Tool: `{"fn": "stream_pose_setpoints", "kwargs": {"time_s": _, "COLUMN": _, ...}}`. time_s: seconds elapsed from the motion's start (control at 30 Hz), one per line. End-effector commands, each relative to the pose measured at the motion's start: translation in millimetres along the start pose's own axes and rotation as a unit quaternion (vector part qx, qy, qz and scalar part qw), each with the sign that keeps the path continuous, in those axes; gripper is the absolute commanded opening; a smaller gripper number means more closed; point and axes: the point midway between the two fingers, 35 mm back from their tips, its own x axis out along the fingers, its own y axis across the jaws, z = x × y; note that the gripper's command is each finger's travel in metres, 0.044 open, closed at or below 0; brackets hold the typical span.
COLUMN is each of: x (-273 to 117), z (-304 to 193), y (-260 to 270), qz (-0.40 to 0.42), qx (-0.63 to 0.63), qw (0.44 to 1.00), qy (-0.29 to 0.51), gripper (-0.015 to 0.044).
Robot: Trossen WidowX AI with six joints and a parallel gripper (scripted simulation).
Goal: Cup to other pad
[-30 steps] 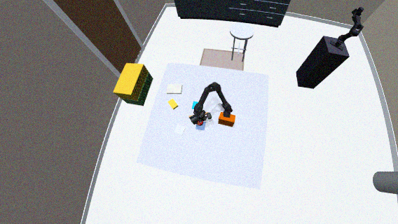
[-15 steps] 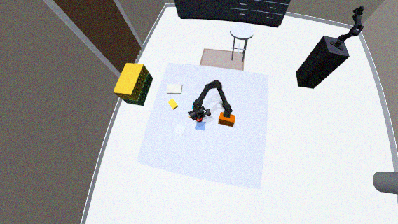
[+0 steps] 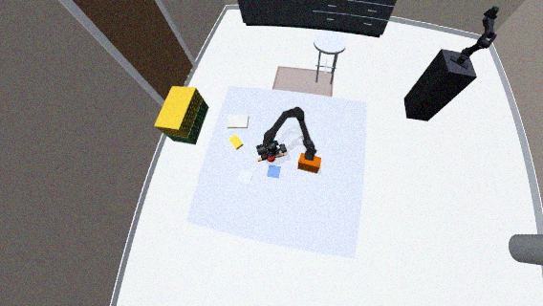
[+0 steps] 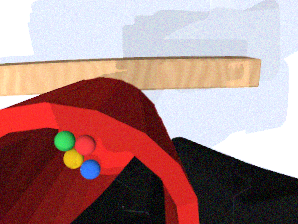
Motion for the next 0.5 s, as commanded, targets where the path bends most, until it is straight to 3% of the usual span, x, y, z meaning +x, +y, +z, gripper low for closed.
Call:
{"fn": "stream_pose_setpoints", "kwargs": {"time_s": 0.0, "x": -1, "z": 13, "y": -2, "qz": 0.001, "qx": -0.002, "qw": 1.000, "qy": -0.002, "gripper": 0.0000}}
{"fn": "stream_pose_setpoints", "kwargs": {"time_s": 0.47, "x": -1, "z": 50, "y": -7, "qz": 0.001, "qx": -0.002, "qw": 1.000, "qy": -0.003, "gripper": 0.0000}}
